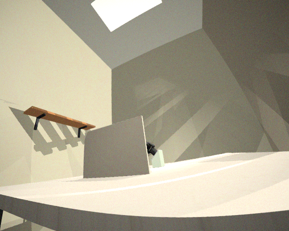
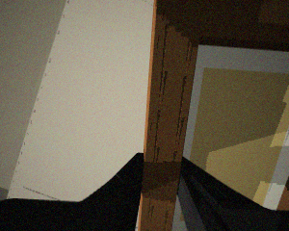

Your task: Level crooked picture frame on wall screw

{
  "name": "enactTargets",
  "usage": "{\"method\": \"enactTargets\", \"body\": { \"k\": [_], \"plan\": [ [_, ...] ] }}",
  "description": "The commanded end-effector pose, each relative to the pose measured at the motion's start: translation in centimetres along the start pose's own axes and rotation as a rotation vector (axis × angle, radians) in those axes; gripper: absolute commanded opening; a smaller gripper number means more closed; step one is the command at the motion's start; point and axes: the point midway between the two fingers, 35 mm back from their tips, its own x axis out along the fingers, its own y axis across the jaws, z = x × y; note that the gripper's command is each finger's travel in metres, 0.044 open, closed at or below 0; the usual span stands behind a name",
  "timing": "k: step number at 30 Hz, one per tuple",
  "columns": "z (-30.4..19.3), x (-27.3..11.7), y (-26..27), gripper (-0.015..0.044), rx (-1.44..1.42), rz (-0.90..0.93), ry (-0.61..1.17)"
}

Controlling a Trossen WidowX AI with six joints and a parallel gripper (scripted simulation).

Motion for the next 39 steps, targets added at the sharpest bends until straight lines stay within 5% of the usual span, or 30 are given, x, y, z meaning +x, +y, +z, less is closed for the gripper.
{"method": "enactTargets", "body": {
  "k": [1, 39],
  "plan": [
    [0.02, 0.00, -0.04, 0.0000, 0.016, -0.001, -0.001],
    [0.08, -0.01, -0.01, 0.0000, 0.230, -0.001, 0.001]
  ]
}}
